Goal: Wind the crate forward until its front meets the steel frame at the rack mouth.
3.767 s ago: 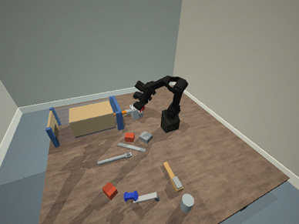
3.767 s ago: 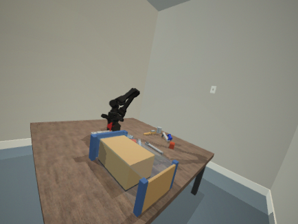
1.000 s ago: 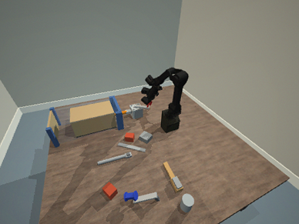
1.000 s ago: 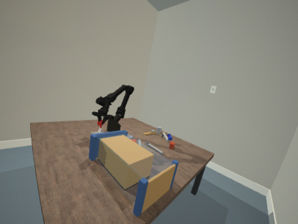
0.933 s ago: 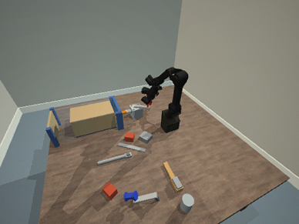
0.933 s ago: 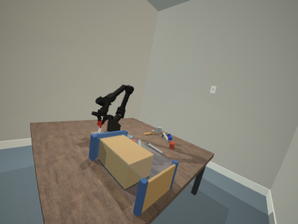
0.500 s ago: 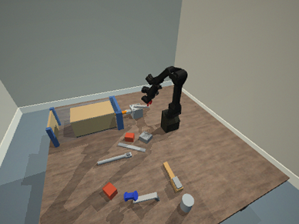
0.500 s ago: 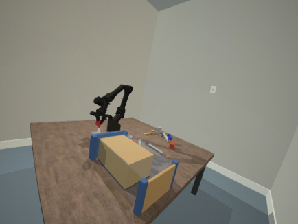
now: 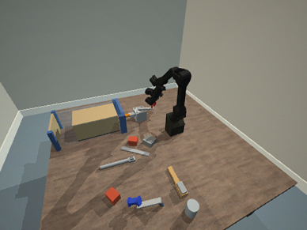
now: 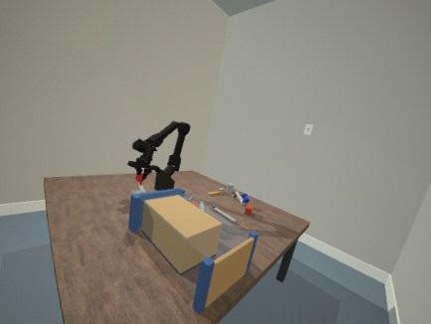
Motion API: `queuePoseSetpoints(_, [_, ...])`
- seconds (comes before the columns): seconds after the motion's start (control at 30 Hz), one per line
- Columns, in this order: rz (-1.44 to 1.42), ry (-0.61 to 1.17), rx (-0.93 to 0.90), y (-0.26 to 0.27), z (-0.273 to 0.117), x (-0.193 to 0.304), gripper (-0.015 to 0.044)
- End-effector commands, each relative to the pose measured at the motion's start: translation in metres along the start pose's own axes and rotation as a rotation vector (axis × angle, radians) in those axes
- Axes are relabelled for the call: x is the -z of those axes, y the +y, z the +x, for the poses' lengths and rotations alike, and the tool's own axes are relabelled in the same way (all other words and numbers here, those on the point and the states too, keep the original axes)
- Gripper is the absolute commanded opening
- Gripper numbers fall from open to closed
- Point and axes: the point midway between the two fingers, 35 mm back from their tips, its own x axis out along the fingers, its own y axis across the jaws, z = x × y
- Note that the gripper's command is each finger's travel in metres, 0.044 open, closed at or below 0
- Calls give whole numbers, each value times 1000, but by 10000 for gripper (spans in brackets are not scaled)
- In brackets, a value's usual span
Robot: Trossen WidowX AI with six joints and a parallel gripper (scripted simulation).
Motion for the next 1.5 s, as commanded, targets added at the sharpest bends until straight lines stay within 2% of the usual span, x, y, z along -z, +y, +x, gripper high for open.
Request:
queuePoseSetpoints(0.0, [-14,-9,22,-9,5,-9,0])
queuePoseSetpoints(1.47, [-15,-14,24,-36,27,-63,0])
